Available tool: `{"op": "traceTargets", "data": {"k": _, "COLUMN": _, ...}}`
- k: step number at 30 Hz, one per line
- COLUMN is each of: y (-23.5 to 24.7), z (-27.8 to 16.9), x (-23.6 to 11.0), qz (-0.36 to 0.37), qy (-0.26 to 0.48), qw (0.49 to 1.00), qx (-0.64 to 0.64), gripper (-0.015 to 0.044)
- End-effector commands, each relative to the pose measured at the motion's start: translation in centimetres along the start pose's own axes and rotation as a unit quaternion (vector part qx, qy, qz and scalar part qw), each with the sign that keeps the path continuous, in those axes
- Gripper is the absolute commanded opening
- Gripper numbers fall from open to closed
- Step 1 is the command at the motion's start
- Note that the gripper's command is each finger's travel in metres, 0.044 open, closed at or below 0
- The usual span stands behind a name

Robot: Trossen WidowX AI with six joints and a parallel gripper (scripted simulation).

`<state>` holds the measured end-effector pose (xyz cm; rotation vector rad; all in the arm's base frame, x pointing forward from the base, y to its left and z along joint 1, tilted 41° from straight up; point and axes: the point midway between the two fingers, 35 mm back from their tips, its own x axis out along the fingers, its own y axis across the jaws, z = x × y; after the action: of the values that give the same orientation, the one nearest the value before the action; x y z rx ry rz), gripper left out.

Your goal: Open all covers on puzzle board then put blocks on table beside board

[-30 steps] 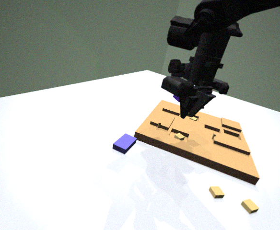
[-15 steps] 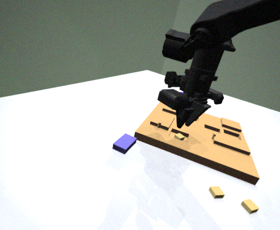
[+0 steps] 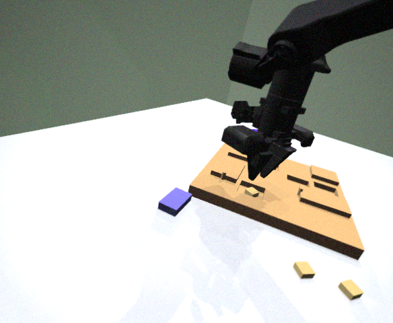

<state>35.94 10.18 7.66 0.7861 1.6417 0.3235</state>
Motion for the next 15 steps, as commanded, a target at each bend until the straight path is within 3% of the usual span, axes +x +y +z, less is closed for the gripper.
{"op": "traceTargets", "data": {"k": 1, "y": 0.01, "z": 0.03, "x": 0.01, "qz": 0.001, "qy": -0.001, "qw": 1.0, "qx": 0.002, "gripper": 0.0144}}
{"op": "traceTargets", "data": {"k": 15, "y": -0.01, "z": 0.05, "x": 1.01, "qz": 0.001, "qy": -0.001, "qw": 1.0, "qx": 0.002, "gripper": 0.0144}}
